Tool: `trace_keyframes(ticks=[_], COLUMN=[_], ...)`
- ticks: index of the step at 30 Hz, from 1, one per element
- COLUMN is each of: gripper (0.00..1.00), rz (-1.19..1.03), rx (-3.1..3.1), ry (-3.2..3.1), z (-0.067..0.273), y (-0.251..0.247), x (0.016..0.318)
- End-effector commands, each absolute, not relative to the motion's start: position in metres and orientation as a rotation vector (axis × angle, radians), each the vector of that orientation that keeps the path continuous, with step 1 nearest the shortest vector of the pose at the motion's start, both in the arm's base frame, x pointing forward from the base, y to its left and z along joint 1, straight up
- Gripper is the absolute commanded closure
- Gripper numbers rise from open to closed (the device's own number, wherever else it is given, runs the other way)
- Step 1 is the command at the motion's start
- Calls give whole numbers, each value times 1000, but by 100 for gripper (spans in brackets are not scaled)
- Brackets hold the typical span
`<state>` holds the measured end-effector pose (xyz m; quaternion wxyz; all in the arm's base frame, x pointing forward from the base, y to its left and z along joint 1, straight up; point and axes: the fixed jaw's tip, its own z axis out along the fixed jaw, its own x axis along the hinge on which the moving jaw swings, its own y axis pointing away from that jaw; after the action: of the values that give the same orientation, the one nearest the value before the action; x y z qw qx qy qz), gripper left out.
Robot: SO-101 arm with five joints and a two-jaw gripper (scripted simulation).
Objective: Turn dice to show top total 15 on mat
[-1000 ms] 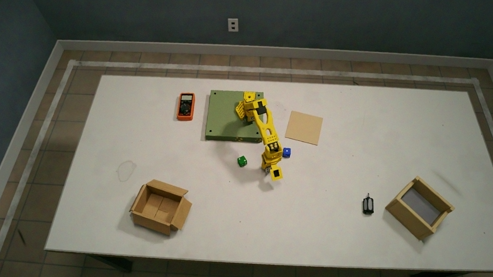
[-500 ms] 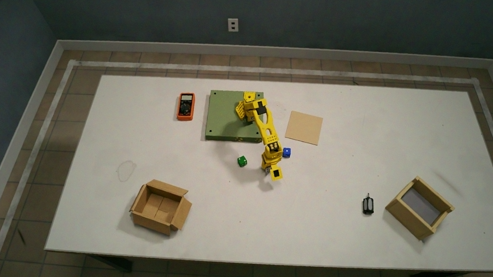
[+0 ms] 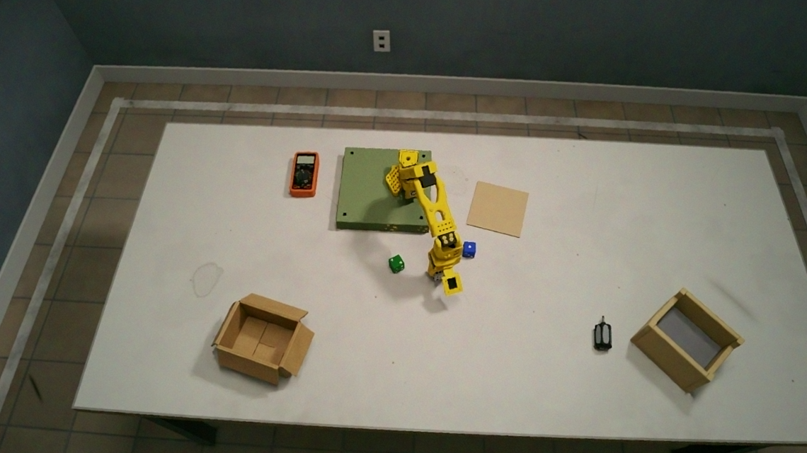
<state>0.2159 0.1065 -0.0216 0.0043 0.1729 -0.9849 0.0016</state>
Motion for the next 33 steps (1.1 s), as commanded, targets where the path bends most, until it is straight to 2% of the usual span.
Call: trace_keyframes(ticks=[1,17,33], gripper=[100,100,100], rz=[10,10,10], rx=[531,531,603], ry=[-3072,-3072,-3062], z=[-17,20,23], y=[104,108,120], x=[215,213,210])
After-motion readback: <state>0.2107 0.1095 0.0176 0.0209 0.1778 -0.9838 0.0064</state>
